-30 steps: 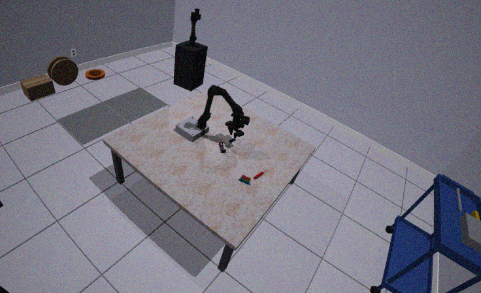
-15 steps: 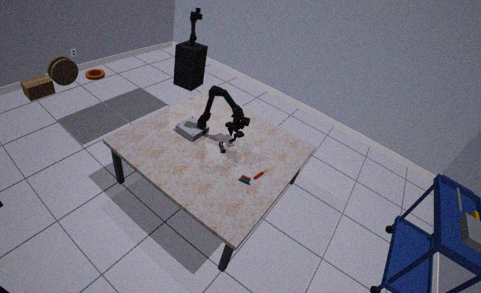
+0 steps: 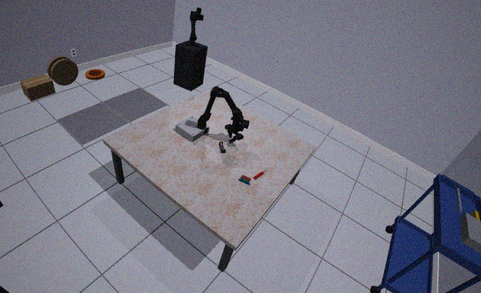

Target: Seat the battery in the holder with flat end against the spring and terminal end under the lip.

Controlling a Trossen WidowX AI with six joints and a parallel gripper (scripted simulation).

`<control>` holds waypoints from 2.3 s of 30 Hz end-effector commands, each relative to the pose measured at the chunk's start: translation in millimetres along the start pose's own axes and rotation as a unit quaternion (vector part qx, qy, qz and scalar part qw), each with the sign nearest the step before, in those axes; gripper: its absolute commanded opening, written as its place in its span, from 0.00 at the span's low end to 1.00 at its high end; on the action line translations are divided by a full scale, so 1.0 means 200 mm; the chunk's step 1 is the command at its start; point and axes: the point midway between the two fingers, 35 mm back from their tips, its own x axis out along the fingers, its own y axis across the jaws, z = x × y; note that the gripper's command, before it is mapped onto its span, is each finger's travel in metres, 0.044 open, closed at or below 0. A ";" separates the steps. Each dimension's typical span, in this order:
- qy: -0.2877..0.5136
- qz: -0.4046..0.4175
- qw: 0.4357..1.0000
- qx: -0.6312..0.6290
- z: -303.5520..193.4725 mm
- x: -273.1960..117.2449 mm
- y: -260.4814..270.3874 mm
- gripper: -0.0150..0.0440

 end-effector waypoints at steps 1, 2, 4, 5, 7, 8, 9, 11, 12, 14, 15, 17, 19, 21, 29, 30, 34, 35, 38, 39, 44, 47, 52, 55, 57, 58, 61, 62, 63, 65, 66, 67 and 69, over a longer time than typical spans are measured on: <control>0.002 0.005 1.000 -0.002 0.00 0.05 0.01 0.65; 0.002 0.005 1.000 -0.002 -0.01 0.05 0.01 0.65; 0.002 0.005 1.000 -0.002 -0.01 0.07 0.01 0.65; 0.002 0.005 1.000 -0.002 -0.01 0.08 0.01 0.65; 0.002 0.005 1.000 -0.002 -0.01 0.08 0.01 0.65; 0.002 0.005 1.000 -0.002 -0.01 0.08 0.01 0.61; 0.002 0.005 1.000 -0.002 -0.01 0.08 0.01 0.56; 0.002 0.005 1.000 -0.002 -0.01 0.08 0.01 0.47; 0.002 0.005 1.000 -0.002 -0.01 0.08 0.01 0.43; 0.002 0.005 1.000 -0.002 -0.01 0.08 0.01 0.40; 0.002 0.005 1.000 -0.002 -0.01 0.08 0.01 0.39; 0.002 0.005 1.000 -0.002 -0.01 0.08 0.01 0.38; 0.002 0.005 1.000 -0.002 -0.01 0.08 0.01 0.38; 0.002 0.005 1.000 -0.002 -0.01 0.07 0.01 0.38; 0.002 0.005 1.000 -0.002 -0.01 -0.17 0.01 0.38; 0.002 0.005 1.000 -0.002 -0.01 -0.17 0.01 0.38; 0.002 0.004 0.999 0.047 -0.04 -0.18 -0.01 0.38; 0.002 0.004 0.997 0.080 -0.06 -0.18 -0.02 0.38; 0.003 0.003 0.984 0.178 -0.12 -0.19 -0.06 0.38; 0.003 0.003 0.978 0.210 -0.14 -0.20 -0.07 0.38; 0.004 0.002 0.930 0.367 -0.25 -0.22 -0.11 0.38; 0.005 0.001 0.889 0.457 -0.32 -0.24 -0.14 0.38; 0.006 -0.001 0.802 0.598 -0.43 -0.26 -0.17 0.38; 0.007 -0.002 0.738 0.674 -0.50 -0.27 -0.18 0.38; 0.007 -0.003 0.692 0.722 -0.54 -0.28 -0.19 0.38; 0.008 -0.004 0.668 0.744 -0.57 -0.29 -0.19 0.38; 0.008 -0.005 0.591 0.807 -0.63 -0.30 -0.19 0.38; 0.009 -0.006 0.569 0.823 -0.65 -0.31 -0.20 0.38; 0.009 -0.007 0.555 0.832 -0.66 -0.31 -0.20 0.38; 0.010 -0.007 0.551 0.835 -0.67 -0.31 -0.20 0.38; 0.010 -0.007 0.551 0.835 -0.67 -0.31 -0.20 0.38; 0.010 -0.007 0.551 0.834 -0.66 -0.31 -0.20 0.38; 0.010 -0.007 0.552 0.834 -0.66 -0.31 -0.20 0.38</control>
